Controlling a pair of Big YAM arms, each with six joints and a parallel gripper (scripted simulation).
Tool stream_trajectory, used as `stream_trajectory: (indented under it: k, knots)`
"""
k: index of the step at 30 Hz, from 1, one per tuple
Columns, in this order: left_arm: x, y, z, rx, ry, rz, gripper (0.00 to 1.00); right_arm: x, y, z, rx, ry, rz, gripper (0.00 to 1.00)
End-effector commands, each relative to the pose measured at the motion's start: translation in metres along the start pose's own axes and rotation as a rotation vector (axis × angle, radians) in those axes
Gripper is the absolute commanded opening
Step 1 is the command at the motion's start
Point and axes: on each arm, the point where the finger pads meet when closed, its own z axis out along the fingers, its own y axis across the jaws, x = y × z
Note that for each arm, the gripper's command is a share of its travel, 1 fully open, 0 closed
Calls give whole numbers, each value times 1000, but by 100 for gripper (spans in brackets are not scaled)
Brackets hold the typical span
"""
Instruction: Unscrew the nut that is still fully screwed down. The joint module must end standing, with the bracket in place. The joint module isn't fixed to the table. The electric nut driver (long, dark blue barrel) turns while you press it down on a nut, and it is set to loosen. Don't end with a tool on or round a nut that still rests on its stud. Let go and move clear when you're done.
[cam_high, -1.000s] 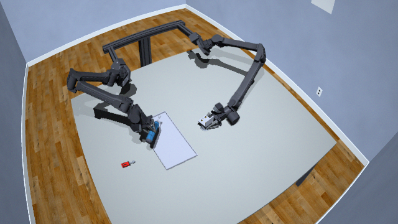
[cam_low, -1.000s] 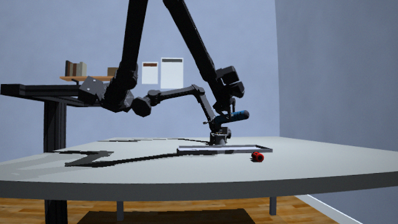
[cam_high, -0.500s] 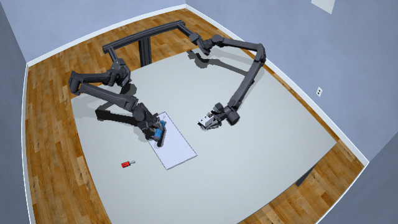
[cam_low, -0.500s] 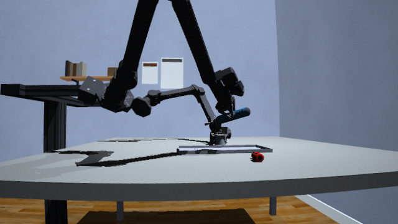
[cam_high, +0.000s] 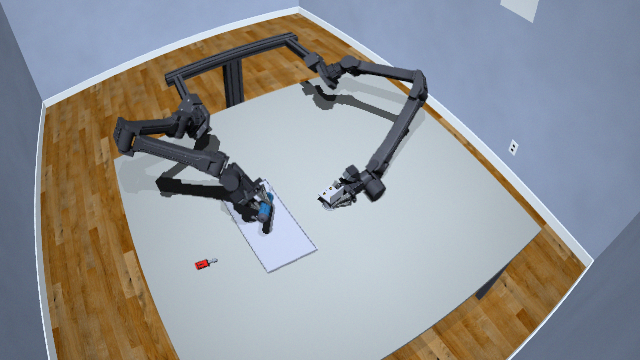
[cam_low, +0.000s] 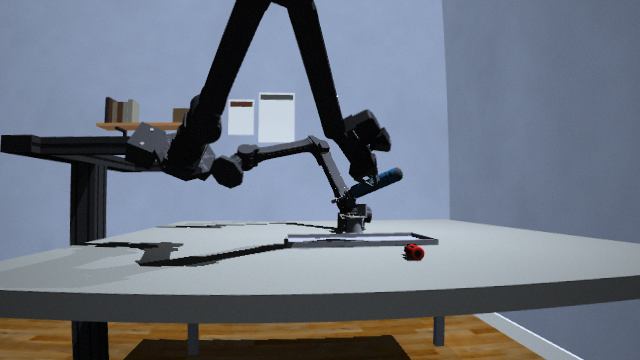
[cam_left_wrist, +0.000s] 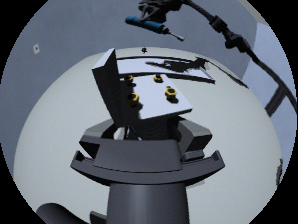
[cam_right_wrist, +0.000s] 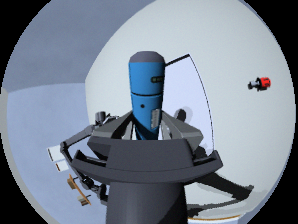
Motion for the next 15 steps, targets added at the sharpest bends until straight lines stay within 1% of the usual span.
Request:
stream_trajectory:
  k: [1,2,3,5,7,15]
  knots:
    - [-5,4,1,-5,-2,10,59,-21,35,2,-63,-68,-51,42]
    - [-5,4,1,-5,-2,10,59,-21,35,2,-63,-68,-51,42]
    - [-5,4,1,-5,-2,10,59,-29,34,-2,-65,-82,-44,42]
    - [-5,4,1,-5,-2,10,59,-29,34,-2,-65,-82,-44,42]
    - [-5,4,1,-5,-2,10,59,-19,42,3,-77,-78,-75,42]
    - [-5,4,1,-5,-2,10,59,-10,70,8,-135,-119,-171,42]
